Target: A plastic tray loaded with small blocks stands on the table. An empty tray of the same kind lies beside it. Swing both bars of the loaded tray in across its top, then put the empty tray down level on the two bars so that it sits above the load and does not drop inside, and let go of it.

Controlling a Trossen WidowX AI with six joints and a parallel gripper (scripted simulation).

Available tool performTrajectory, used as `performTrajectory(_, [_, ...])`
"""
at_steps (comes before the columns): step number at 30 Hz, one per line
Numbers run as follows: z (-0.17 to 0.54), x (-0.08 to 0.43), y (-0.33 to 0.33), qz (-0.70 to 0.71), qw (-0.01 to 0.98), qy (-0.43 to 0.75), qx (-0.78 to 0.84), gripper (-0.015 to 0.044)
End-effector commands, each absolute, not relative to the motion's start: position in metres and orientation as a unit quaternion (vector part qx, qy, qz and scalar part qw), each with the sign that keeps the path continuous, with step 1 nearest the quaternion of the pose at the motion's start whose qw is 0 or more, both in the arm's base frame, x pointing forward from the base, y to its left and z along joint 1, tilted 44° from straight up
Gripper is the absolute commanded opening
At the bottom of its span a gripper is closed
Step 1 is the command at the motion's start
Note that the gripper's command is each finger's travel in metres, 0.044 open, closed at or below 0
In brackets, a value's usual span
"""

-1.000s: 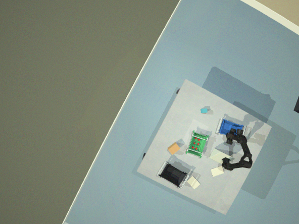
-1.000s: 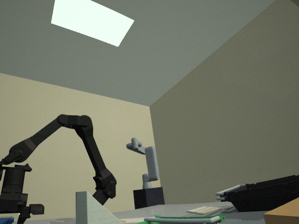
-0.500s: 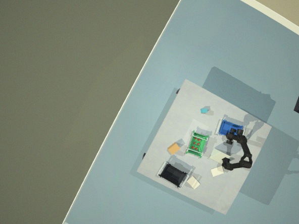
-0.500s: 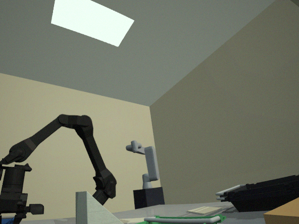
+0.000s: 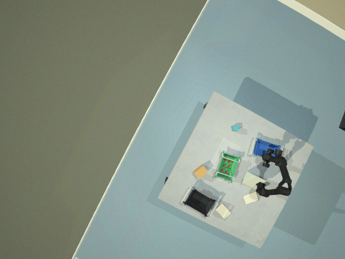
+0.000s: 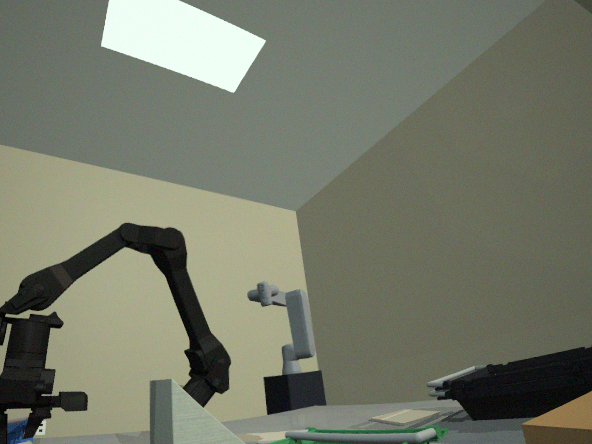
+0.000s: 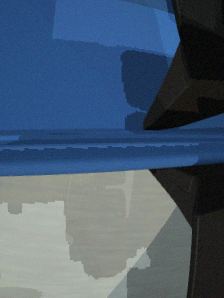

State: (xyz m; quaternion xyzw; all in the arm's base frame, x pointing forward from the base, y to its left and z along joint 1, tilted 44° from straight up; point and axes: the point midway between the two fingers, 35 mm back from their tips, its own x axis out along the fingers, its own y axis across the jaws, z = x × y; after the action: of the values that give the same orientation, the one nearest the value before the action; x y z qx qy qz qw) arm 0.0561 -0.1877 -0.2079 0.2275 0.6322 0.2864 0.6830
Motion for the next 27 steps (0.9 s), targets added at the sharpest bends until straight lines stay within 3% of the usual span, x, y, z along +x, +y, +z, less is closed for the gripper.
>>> performTrajectory(1, [-0.186,0.055,-0.208,0.286,0.684,0.632,0.225,0.0000])
performTrajectory(27, [-0.161,0.054,-0.240,0.286,0.684,0.633,0.225,0.0000])
